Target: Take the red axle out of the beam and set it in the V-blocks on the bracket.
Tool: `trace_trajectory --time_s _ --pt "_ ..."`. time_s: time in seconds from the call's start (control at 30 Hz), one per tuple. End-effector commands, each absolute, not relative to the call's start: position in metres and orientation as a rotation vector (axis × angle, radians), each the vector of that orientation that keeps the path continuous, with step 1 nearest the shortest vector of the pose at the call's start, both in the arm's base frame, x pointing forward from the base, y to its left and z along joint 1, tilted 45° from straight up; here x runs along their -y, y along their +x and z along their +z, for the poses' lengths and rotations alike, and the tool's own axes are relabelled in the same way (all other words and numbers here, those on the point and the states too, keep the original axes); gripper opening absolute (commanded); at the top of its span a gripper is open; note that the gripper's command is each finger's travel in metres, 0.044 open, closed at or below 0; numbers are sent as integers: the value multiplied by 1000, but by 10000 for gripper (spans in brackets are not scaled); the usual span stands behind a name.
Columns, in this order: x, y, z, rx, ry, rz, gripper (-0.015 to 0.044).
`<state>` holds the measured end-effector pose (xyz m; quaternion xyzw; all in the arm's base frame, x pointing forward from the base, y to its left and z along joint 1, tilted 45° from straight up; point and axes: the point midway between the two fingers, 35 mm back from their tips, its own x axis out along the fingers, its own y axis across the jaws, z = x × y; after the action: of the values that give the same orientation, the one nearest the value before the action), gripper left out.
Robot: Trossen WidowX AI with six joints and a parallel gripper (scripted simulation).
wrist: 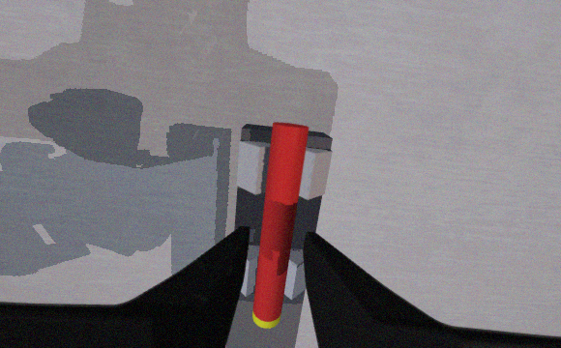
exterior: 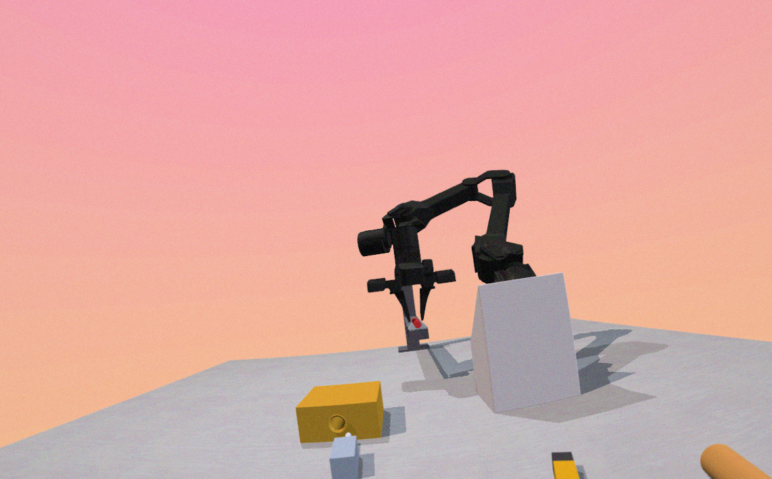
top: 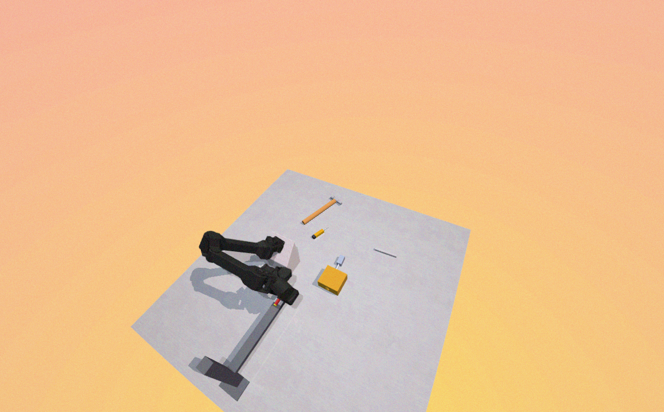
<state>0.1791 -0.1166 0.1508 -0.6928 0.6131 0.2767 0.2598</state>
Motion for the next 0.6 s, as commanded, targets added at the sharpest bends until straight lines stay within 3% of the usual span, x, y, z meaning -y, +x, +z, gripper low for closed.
trace_trajectory --time_s 0.0,0.3,0.57 --pt "117 179 151 -1662 -1875 747 210" --pt "114 179 154 -1658 -1874 751 440" --pt "101 177 167 -1656 -1873 755 440"
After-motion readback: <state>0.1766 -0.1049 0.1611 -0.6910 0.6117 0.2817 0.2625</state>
